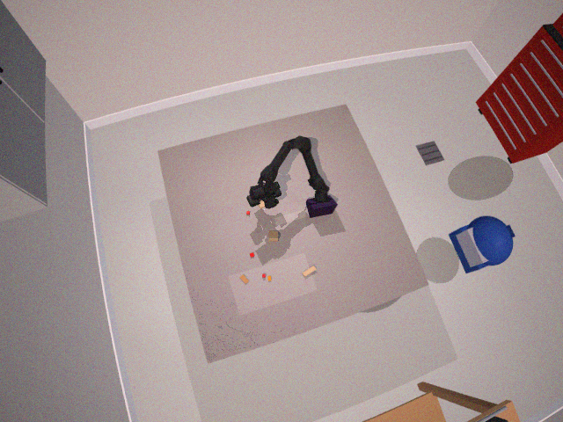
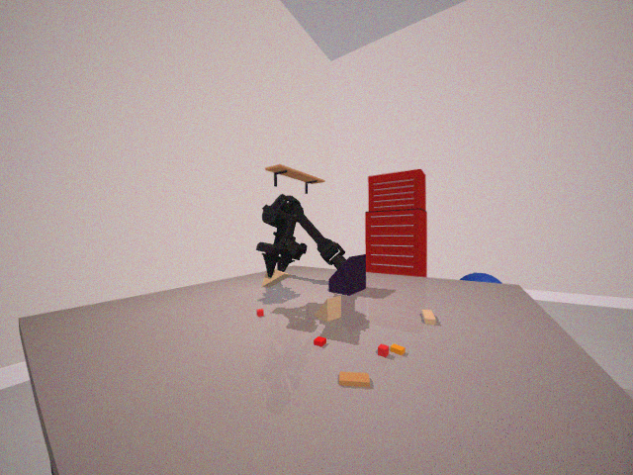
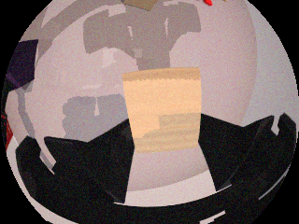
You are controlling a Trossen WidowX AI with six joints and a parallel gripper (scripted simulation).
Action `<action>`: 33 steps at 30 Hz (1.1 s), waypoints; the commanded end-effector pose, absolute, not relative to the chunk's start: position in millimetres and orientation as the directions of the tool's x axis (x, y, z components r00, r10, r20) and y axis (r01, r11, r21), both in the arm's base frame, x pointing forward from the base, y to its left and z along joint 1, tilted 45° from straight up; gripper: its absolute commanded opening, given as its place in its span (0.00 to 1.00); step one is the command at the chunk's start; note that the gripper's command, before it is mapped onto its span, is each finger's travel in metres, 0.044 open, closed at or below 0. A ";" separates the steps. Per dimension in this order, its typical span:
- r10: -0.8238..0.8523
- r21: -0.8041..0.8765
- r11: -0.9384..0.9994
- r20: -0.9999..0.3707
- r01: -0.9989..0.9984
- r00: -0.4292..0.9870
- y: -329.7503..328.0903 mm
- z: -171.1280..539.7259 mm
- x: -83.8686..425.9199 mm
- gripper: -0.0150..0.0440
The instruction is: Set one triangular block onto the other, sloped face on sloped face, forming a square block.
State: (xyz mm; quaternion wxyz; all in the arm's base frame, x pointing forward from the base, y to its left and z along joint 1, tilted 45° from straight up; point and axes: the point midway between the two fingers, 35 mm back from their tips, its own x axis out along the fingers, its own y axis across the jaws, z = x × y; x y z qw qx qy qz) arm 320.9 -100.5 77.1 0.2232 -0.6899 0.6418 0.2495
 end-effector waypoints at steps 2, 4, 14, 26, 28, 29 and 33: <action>-0.728 -0.071 0.074 -0.685 -0.995 -0.005 -100.8 81.2 321.3 0.25; -0.711 -0.094 0.131 -0.703 -0.987 -0.027 -101.0 82.7 320.6 0.25; -0.614 -0.174 0.429 -0.776 -0.886 -0.145 -101.0 92.6 314.2 0.25; -0.597 -0.179 0.470 -0.786 -0.864 -0.161 -97.7 93.0 313.8 0.25; -0.594 -0.176 0.465 -0.789 -0.868 -0.159 -92.0 90.4 315.1 0.25; -0.592 -0.173 0.462 -0.790 -0.870 -0.157 -88.1 88.6 316.0 0.25; -0.586 -0.164 0.451 -0.796 -0.878 -0.152 -71.7 81.4 318.9 0.25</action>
